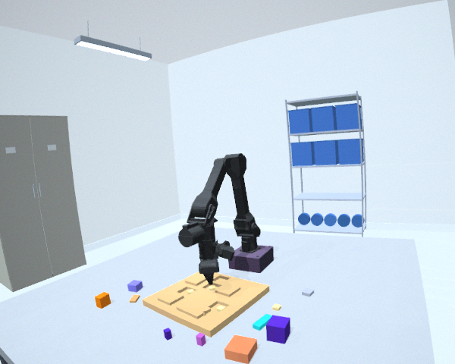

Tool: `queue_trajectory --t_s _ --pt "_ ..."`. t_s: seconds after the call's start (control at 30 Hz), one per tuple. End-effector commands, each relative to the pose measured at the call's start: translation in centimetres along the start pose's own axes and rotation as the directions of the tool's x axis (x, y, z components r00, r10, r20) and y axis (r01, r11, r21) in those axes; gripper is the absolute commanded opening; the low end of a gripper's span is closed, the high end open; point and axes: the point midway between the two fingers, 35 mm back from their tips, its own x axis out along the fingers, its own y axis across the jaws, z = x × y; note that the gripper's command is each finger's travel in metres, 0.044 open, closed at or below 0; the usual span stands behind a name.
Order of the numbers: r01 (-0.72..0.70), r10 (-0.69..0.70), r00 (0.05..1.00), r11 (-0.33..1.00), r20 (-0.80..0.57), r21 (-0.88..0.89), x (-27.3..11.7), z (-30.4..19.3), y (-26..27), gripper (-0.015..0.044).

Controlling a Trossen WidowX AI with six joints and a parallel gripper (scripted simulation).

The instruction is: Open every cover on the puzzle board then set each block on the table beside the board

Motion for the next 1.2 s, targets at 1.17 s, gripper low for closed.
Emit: queue_trajectory --t_s 1.17 --pt "-0.012 0.012 1.0 1.0 0.005 0.001 2.5 0.1 0.3 0.0144"
